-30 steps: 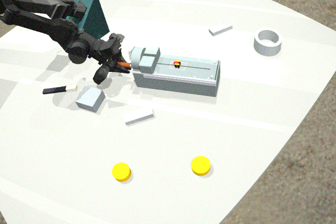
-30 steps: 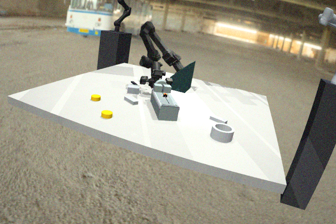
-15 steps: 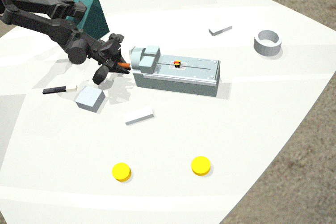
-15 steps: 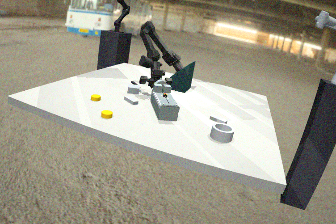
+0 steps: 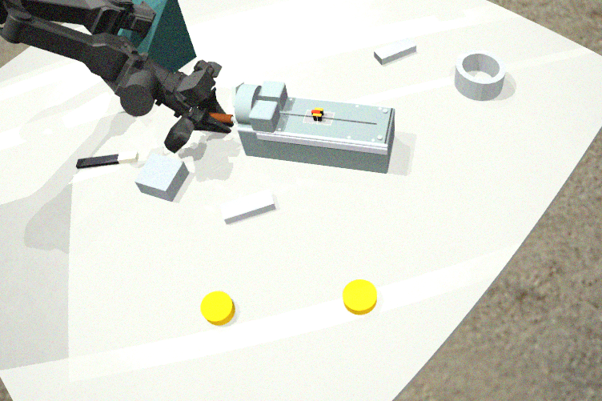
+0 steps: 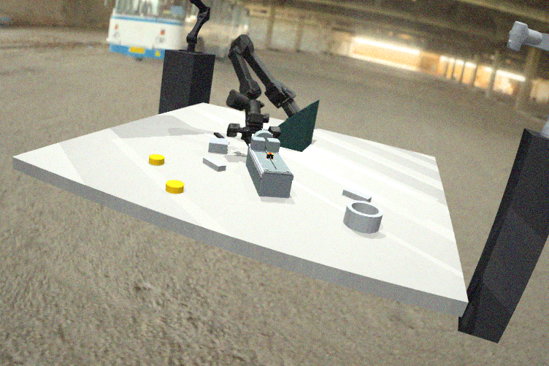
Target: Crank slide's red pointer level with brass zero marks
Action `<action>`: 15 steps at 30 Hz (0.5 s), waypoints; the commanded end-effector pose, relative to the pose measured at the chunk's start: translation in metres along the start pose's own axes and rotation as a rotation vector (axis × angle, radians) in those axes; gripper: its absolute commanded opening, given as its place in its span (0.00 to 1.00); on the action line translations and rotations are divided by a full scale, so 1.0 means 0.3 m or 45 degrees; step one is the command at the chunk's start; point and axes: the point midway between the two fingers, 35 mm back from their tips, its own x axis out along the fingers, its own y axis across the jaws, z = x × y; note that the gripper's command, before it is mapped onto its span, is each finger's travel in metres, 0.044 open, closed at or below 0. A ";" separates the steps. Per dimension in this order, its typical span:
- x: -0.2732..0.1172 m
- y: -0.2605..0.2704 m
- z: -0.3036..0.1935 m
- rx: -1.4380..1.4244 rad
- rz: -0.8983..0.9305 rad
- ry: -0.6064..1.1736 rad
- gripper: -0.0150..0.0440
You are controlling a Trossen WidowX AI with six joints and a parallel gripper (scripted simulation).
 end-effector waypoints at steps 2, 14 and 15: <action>-0.013 -0.028 0.011 -0.001 -0.030 -0.008 0.25; -0.026 -0.040 0.023 -0.001 -0.031 -0.009 0.25; -0.027 -0.041 0.024 -0.001 -0.031 -0.009 0.25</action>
